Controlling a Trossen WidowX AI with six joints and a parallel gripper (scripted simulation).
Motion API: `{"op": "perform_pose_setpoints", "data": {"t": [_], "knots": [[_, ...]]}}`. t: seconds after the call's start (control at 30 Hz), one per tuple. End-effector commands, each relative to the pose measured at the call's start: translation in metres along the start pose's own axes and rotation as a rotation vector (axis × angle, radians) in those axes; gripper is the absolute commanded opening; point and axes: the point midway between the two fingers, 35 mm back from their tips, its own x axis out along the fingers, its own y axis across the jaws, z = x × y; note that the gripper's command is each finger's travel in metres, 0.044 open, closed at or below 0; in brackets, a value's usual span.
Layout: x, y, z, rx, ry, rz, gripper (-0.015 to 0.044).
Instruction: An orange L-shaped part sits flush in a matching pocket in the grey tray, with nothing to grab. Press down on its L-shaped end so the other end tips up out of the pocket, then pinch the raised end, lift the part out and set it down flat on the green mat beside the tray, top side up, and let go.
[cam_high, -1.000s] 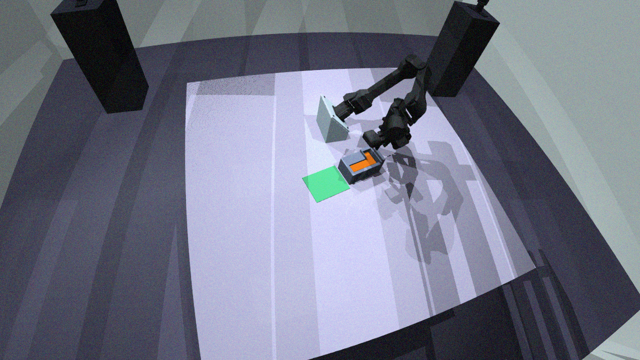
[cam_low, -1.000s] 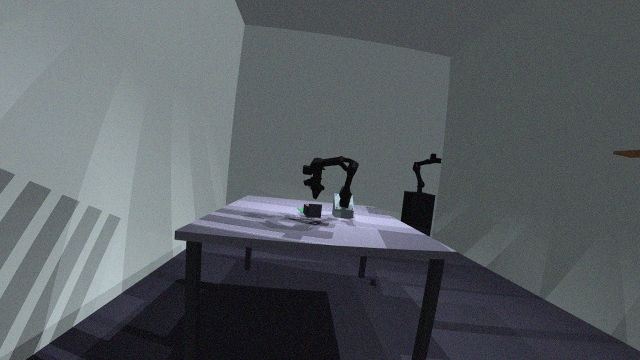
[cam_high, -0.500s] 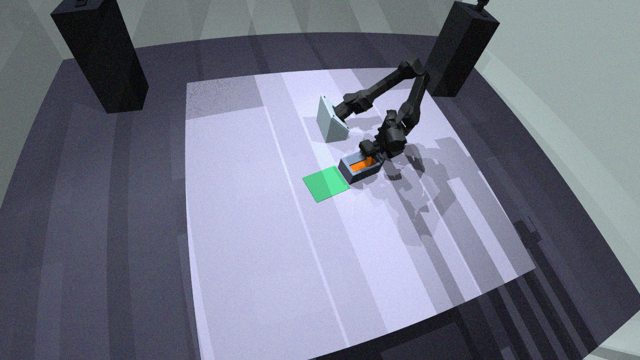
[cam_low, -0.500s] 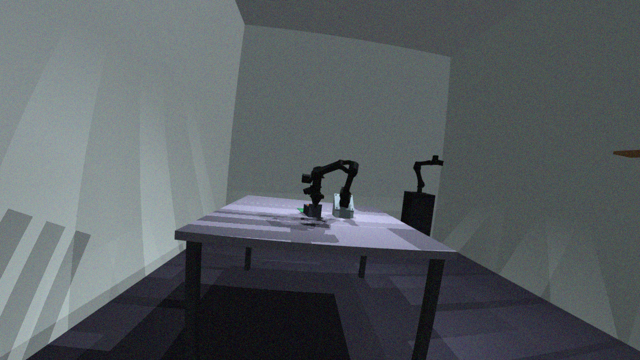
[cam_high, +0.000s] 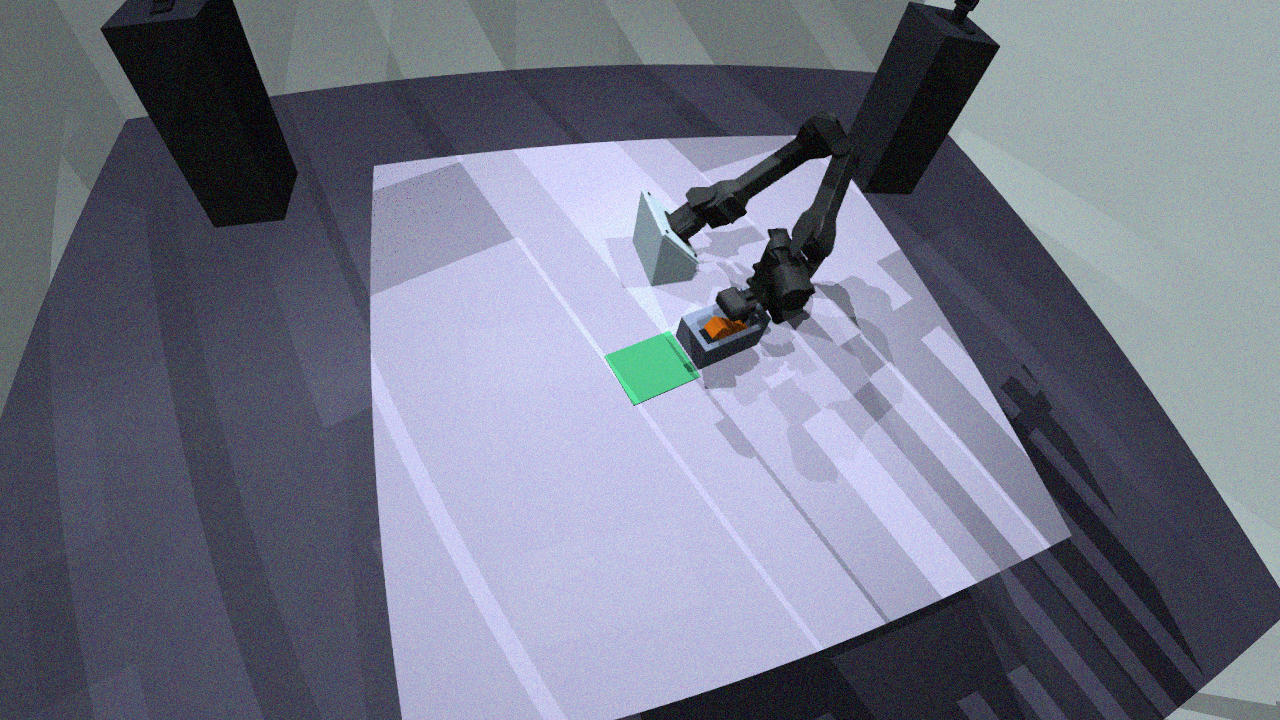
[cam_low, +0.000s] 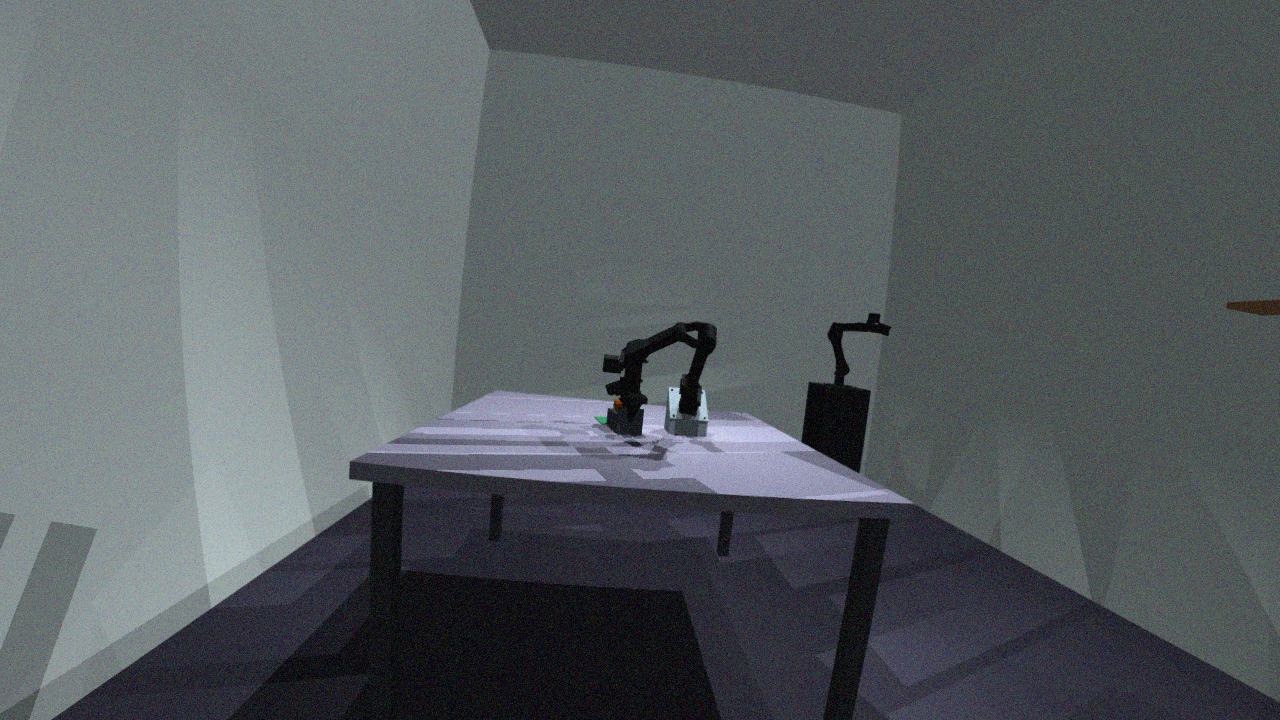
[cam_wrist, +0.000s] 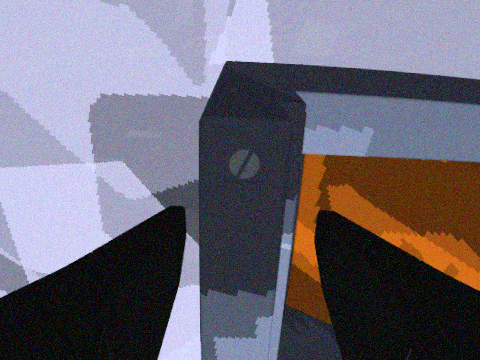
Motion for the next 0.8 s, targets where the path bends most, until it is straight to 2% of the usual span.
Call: {"op": "perform_pose_setpoints", "data": {"t": [0.0, 0.57, 0.77], "knots": [[0.007, 0.0, -0.001, 0.008, 0.001, 0.003, 0.018], [0.009, 0.001, 0.0, 0.0, -0.002, 0.005, 0.018], [0.0, 0.01, -0.001, 0.006, 0.001, 0.004, 0.018]]}}
